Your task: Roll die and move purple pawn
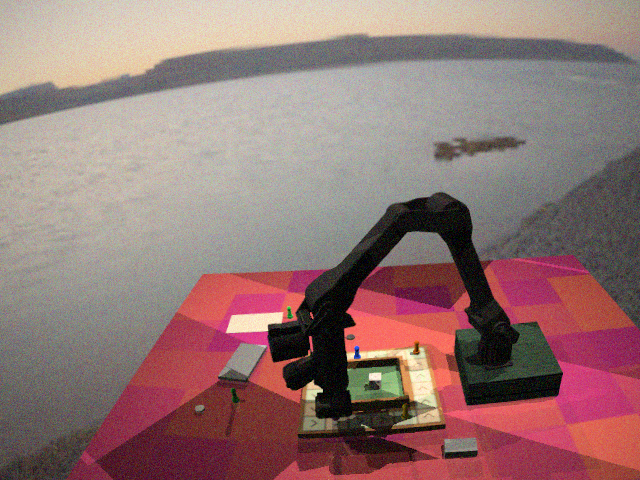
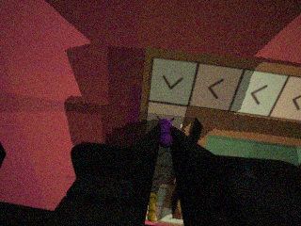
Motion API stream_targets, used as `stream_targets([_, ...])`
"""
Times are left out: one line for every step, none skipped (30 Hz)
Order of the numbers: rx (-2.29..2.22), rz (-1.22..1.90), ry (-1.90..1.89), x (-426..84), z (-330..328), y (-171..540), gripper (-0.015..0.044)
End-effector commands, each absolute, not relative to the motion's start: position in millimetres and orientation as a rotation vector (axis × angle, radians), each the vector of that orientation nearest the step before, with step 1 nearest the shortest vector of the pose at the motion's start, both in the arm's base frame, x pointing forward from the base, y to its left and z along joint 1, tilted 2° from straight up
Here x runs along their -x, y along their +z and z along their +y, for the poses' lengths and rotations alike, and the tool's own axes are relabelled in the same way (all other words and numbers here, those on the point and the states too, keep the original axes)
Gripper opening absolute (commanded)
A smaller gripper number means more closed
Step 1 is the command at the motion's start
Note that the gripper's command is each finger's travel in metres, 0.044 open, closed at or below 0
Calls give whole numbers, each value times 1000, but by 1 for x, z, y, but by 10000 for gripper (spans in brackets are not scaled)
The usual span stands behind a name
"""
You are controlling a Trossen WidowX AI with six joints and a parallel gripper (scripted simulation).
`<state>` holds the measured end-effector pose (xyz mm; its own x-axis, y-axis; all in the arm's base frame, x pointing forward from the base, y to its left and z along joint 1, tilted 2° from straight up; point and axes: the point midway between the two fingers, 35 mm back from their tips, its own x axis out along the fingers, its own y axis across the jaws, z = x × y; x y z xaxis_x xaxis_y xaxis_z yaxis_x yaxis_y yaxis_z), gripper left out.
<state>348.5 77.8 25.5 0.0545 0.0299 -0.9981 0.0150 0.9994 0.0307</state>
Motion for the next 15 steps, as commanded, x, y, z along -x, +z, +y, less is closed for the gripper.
stream_targets([-36, 1519, 5, -348, 77, 20, 0])
stream_targets([-36, 1519, 5, -348, 77, 19, 0])
stream_targets([-36, 1519, 5, -348, 77, 17, 0])
stream_targets([-36, 1519, 5, -348, 77, 15, 0])
stream_targets([-36, 1519, 5, -348, 77, 14, 0])
stream_targets([-36, 1519, 5, -348, 77, 12, 0])
stream_targets([-36, 1519, 5, -348, 77, 11, 0])
stream_targets([-36, 1519, 5, -348, 77, 10, 0])
stream_targets([-36, 1517, 11, -349, 78, 14, 26])
stream_targets([-36, 1517, 11, -349, 78, 14, 53])
stream_targets([-36, 1517, 11, -349, 78, 14, 79])
stream_targets([-36, 1517, 11, -349, 78, 14, 105])
stream_targets([-36, 1517, 11, -349, 78, 14, 131])
stream_targets([-36, 1517, 11, -349, 78, 14, 157])
stream_targets([-36, 1517, 11, -349, 78, 14, 184])
